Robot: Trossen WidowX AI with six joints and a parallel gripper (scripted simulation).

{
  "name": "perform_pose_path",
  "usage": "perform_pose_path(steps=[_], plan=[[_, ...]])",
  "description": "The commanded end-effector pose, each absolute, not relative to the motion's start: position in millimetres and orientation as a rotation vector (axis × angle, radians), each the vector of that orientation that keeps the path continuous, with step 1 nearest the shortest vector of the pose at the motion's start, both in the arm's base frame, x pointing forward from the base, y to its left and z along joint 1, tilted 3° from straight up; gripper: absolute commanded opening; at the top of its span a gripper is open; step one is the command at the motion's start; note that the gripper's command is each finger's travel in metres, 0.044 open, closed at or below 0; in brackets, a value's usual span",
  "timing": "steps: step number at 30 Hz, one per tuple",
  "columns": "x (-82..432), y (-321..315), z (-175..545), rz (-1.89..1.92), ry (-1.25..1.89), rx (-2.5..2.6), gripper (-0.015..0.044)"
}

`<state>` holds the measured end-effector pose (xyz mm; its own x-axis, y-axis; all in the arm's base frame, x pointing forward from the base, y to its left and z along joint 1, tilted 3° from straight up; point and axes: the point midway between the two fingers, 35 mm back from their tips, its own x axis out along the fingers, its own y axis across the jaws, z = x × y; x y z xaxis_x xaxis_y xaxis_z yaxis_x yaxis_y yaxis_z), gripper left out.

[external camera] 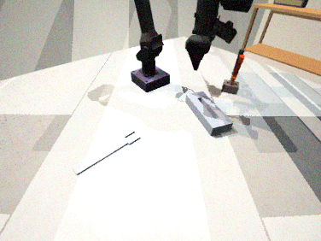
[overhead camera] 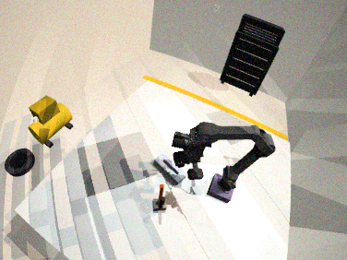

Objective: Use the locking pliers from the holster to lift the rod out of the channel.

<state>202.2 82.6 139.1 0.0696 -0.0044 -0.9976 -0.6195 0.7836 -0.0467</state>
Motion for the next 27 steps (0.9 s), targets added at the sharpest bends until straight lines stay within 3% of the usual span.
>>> perform_pose_path(steps=[1,19,27], plan=[[197,104,138,0.496,1.447,-0.542,0.044],[118,168,133,0.504,1.453,-0.536,0.044],[145,190,135,0.504,1.45,-0.535,0.044]])
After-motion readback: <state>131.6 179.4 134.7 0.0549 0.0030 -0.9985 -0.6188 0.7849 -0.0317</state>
